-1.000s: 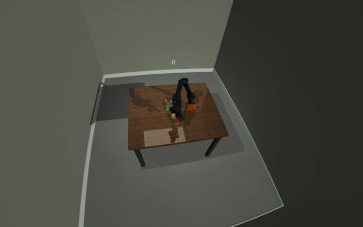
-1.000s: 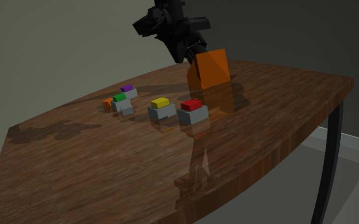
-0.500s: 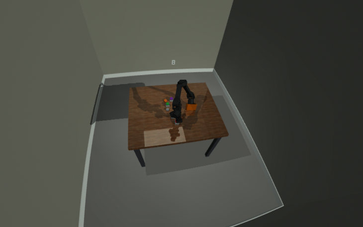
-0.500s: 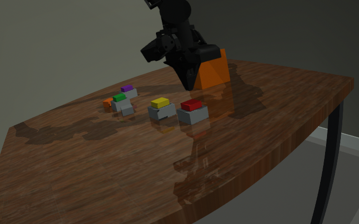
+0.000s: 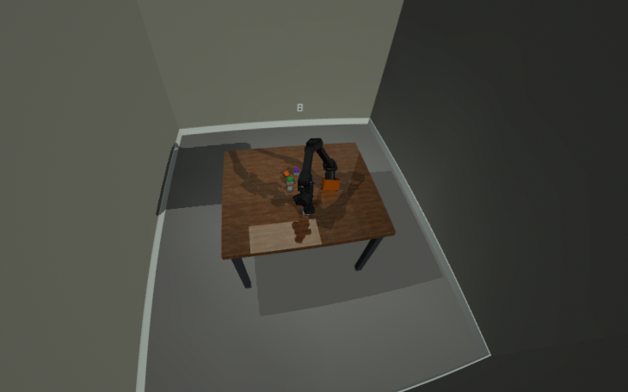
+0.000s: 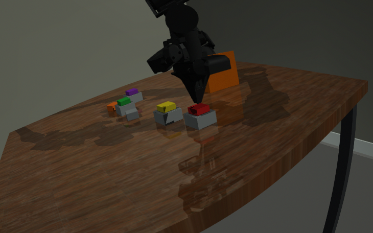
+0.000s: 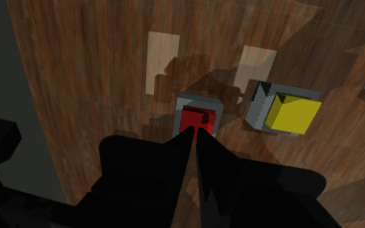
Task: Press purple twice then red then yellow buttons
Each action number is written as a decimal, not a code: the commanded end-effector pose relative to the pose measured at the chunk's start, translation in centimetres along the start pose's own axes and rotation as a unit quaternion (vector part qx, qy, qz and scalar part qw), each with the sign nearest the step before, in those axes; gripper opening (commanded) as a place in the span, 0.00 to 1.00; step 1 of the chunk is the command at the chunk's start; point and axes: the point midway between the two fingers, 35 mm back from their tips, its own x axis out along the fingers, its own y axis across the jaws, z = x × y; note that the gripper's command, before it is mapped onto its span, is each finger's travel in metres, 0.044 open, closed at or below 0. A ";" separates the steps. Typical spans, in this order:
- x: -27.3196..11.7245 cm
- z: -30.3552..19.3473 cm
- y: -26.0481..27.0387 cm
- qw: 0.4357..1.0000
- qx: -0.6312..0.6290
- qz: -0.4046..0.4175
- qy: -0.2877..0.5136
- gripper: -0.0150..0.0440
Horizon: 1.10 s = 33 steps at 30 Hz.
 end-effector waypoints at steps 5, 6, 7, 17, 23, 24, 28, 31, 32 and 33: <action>1.5 0.0 -0.1 1.000 -0.001 -0.002 -0.001 0.29; 1.6 0.0 -0.1 1.000 -0.001 -0.002 -0.001 0.29; 1.6 0.0 -0.1 1.000 -0.001 -0.002 -0.001 0.29; 1.6 0.0 -0.1 1.000 -0.001 -0.002 -0.001 0.29; 1.6 0.0 -0.1 1.000 -0.001 -0.002 -0.001 0.29; 1.6 0.0 -0.1 1.000 -0.001 -0.002 -0.001 0.29; -0.7 0.0 0.0 1.000 -0.001 -0.001 0.000 0.29; -1.8 0.0 -0.1 1.000 -0.002 -0.001 -0.001 0.29; -1.8 0.0 -0.1 1.000 -0.002 -0.001 -0.001 0.29; -1.8 0.0 -0.1 1.000 -0.002 -0.001 -0.001 0.29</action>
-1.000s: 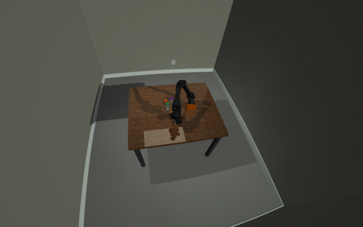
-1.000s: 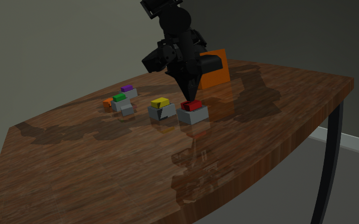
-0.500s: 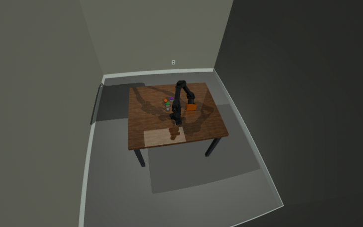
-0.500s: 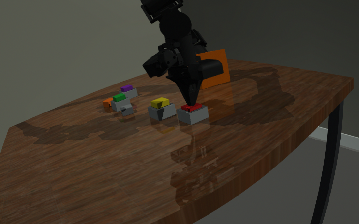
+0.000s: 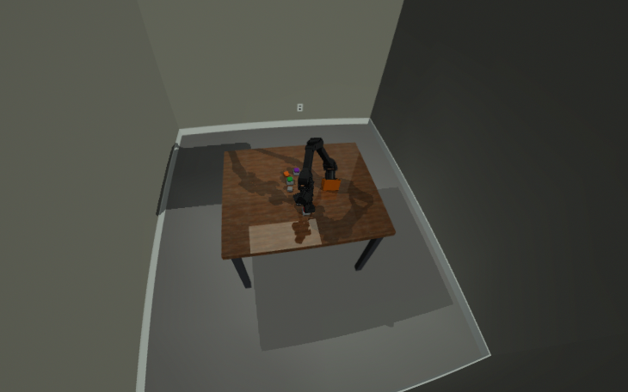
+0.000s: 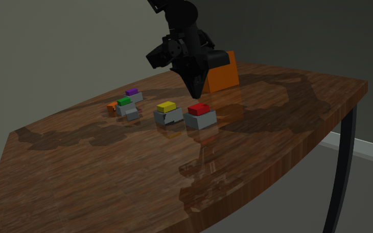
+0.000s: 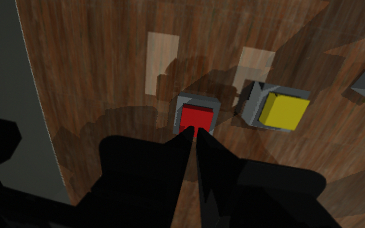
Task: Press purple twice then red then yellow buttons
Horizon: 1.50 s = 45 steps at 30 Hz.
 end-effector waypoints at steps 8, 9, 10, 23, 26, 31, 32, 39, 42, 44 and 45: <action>-7.1 0.0 0.0 1.000 0.001 0.001 0.002 0.29; -7.1 0.0 0.0 1.000 0.001 0.001 0.002 0.29; -7.1 0.0 0.0 1.000 0.001 0.001 0.002 0.29; -7.0 2.8 -8.6 1.000 0.002 -0.001 0.002 0.29; -7.0 2.8 -8.6 1.000 0.002 -0.001 0.002 0.29; -3.0 3.0 -8.5 1.000 0.002 -0.002 0.001 0.29; -1.8 2.9 -8.6 1.000 0.002 -0.002 0.001 0.29; -0.8 2.8 -8.6 1.000 0.002 -0.002 0.001 0.29; -0.4 2.9 -8.6 1.000 0.002 -0.002 0.001 0.29; 0.0 2.9 -8.6 1.000 0.002 -0.002 0.001 0.29; 0.1 2.9 -8.6 1.000 0.002 -0.002 0.001 0.29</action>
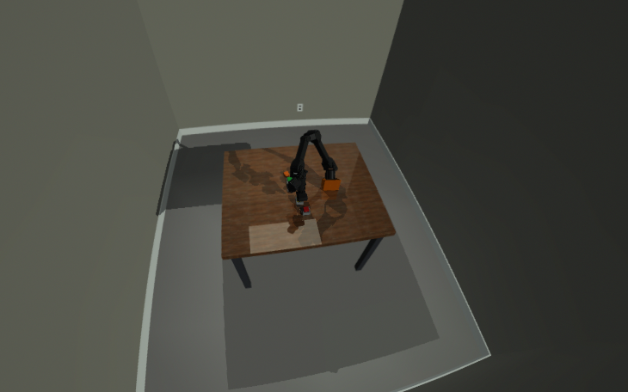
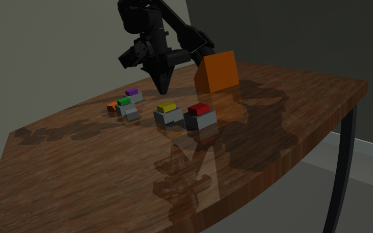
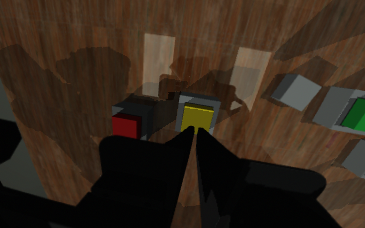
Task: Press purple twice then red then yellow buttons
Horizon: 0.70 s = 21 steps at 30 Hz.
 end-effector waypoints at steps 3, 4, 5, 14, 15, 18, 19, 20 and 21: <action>1.3 0.0 -0.1 1.000 -0.002 -0.003 0.001 0.29; 1.4 0.0 -0.1 1.000 -0.002 -0.003 0.001 0.29; 1.6 0.0 -0.1 1.000 -0.002 -0.003 0.001 0.29; 3.0 -0.1 -0.2 1.000 -0.002 -0.003 0.001 0.29; 3.1 -0.1 -0.2 1.000 -0.002 -0.003 0.001 0.29; 3.1 -0.1 -0.2 1.000 -0.002 -0.003 0.001 0.29; 3.1 -0.1 -0.2 1.000 -0.002 -0.003 0.001 0.29; 3.1 -0.1 -0.2 1.000 -0.002 -0.003 0.001 0.29; 3.1 -0.1 -0.2 1.000 -0.002 -0.003 0.001 0.29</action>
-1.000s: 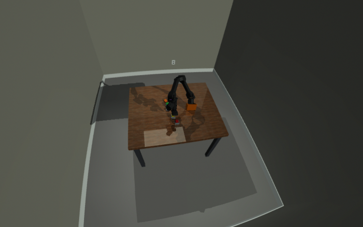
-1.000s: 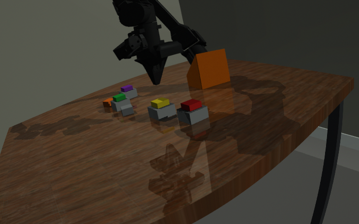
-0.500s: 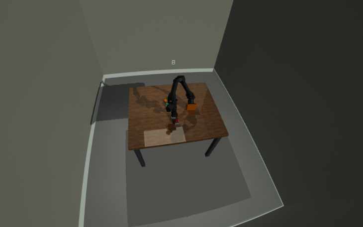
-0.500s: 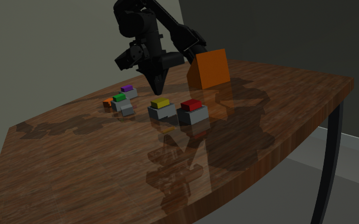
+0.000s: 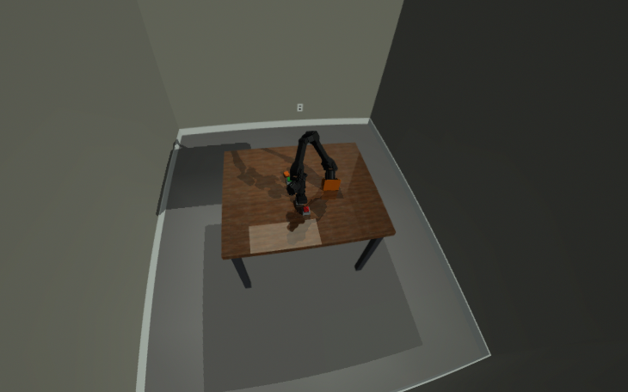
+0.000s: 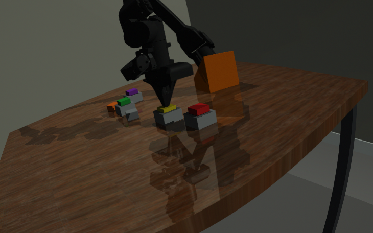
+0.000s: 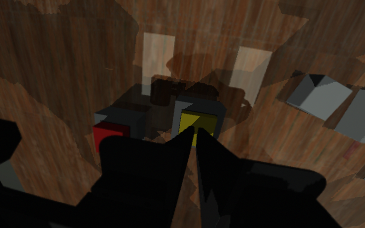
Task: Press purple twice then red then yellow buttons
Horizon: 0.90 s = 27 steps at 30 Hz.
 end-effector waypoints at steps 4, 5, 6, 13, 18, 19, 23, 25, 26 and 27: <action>0.2 0.0 -0.1 1.000 -0.002 -0.002 -0.001 0.29; 0.2 0.0 -0.1 1.000 -0.002 -0.002 -0.001 0.29; 0.2 0.0 -0.1 1.000 -0.002 -0.002 -0.001 0.29; 0.2 0.0 -0.1 1.000 -0.002 -0.002 -0.001 0.29; -2.0 0.0 0.0 1.000 -0.001 -0.001 0.000 0.29; -2.8 0.0 0.0 1.000 -0.002 -0.001 0.000 0.29; -3.1 0.0 0.0 1.000 -0.002 -0.002 0.000 0.29; -3.2 0.0 0.1 1.000 -0.002 -0.001 0.000 0.33; -3.5 0.1 0.5 1.000 -0.002 -0.001 -0.001 0.38; -4.0 0.3 1.1 1.000 -0.002 0.000 -0.001 0.42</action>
